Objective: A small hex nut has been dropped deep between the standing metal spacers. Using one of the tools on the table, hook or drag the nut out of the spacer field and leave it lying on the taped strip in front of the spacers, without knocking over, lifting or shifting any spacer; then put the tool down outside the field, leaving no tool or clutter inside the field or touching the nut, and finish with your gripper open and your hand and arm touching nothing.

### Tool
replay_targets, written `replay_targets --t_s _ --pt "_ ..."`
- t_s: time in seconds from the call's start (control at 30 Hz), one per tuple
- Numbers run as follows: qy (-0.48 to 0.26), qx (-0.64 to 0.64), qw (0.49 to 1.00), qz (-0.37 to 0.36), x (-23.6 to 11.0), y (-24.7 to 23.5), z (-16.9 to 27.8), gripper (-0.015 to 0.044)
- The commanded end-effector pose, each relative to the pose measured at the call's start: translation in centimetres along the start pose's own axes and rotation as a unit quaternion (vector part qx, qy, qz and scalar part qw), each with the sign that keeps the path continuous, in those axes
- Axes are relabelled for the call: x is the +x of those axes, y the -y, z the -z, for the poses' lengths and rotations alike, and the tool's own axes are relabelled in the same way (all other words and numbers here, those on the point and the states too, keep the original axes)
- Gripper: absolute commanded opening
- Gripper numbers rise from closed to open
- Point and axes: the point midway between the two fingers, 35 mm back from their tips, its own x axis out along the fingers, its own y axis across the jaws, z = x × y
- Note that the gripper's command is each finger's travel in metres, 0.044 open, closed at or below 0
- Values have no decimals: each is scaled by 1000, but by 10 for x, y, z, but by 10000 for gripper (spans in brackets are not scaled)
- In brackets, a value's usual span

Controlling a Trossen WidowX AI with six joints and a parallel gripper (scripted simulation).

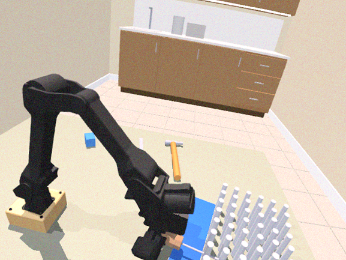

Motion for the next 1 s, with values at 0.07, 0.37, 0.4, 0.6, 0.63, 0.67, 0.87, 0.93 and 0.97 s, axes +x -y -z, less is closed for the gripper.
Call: replay_targets --t_s 0.07,0.37,0.4,0.6,0.63,0.67,0.87,0.93,0.97 --pt "5 2 1000 0 0 0 -1 0" --pt "4 2 1000 0 8 2 2 0" --pt "4 2 1000 0 9 3 2 0" --pt "4 2 1000 0 15 4 4 0" --pt "4 2 1000 0 15 4 4 0" --pt "4 2 1000 0 15 4 4 0" --pt "4 2 1000 0 15 5 6 0" --pt "4 2 1000 0 15 5 7 0" --pt "4 2 1000 0 14 5 8 0"
